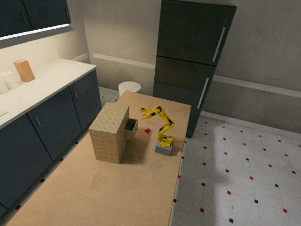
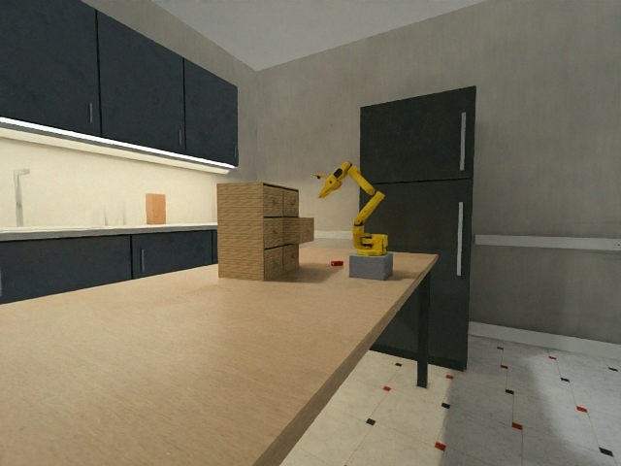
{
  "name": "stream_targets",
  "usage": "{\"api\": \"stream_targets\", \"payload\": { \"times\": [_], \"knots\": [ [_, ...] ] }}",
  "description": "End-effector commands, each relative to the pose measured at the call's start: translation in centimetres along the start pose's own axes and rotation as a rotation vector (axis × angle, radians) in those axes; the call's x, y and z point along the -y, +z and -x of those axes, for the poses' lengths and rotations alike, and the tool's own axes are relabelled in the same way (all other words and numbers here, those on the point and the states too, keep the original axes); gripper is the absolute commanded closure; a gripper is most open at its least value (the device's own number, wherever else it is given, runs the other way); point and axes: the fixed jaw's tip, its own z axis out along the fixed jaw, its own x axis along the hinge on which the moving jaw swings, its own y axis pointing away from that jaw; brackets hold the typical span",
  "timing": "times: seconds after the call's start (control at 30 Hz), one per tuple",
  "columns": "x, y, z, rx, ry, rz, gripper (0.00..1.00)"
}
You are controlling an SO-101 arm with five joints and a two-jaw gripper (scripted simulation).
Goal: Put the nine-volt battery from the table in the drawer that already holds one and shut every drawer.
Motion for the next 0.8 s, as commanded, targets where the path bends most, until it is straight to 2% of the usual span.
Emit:
{"api": "stream_targets", "payload": {
  "times": [0.0, 0.1, 0.6, 0.67, 0.77],
  "knots": [
    [0.2, 0.0, 0.0, -0.005, 0.012, -0.007, 0.79],
    [0.2, 0.0, 0.0, -0.005, 0.012, -0.007, 0.79],
    [0.1, 3.8, -4.7, -0.113, 0.009, -0.004, 0.79],
    [0.1, 3.8, -4.7, -0.113, 0.009, -0.004, 0.79],
    [0.0, 4.5, -5.8, -0.135, 0.008, -0.003, 0.79]
  ]
}}
